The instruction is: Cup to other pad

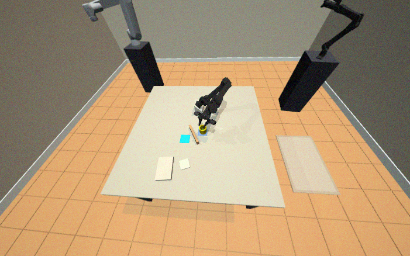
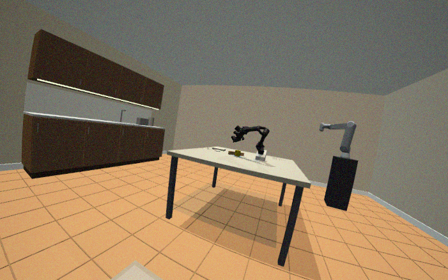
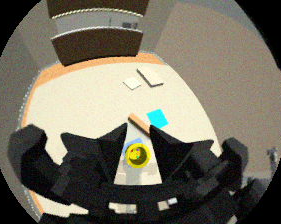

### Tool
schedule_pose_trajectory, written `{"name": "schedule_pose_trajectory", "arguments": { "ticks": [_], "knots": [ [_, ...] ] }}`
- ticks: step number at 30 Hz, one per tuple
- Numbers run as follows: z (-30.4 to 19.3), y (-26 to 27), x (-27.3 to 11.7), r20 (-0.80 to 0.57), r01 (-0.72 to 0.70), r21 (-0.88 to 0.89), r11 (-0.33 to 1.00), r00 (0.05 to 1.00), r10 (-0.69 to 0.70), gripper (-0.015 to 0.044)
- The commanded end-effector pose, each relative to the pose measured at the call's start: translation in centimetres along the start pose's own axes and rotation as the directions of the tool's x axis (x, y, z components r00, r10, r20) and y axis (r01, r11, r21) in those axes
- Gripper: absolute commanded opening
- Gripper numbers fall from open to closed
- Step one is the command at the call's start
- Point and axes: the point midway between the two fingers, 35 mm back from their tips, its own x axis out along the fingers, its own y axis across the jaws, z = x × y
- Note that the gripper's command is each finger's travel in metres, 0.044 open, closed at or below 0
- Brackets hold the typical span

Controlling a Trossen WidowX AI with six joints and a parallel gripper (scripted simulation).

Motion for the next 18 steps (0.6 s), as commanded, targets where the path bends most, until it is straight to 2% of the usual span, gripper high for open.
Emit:
{"name": "schedule_pose_trajectory", "arguments": {
  "ticks": [1,3,5,18],
  "knots": [
    [-7.5,-3.0,1.0,-0.591,0.415,0.623,0.663,0.805,0.053,0.0167],
    [-8.6,-3.2,0.5,-0.671,0.537,0.67,0.513,0.734,0.108,0.0167],
    [-9.0,-3.3,0.3,-0.691,0.574,0.676,0.462,0.711,0.129,0.0167],
    [-9.1,-3.5,0.2,-0.691,0.574,0.676,0.462,0.711,0.129,0.0167]
  ]
}}
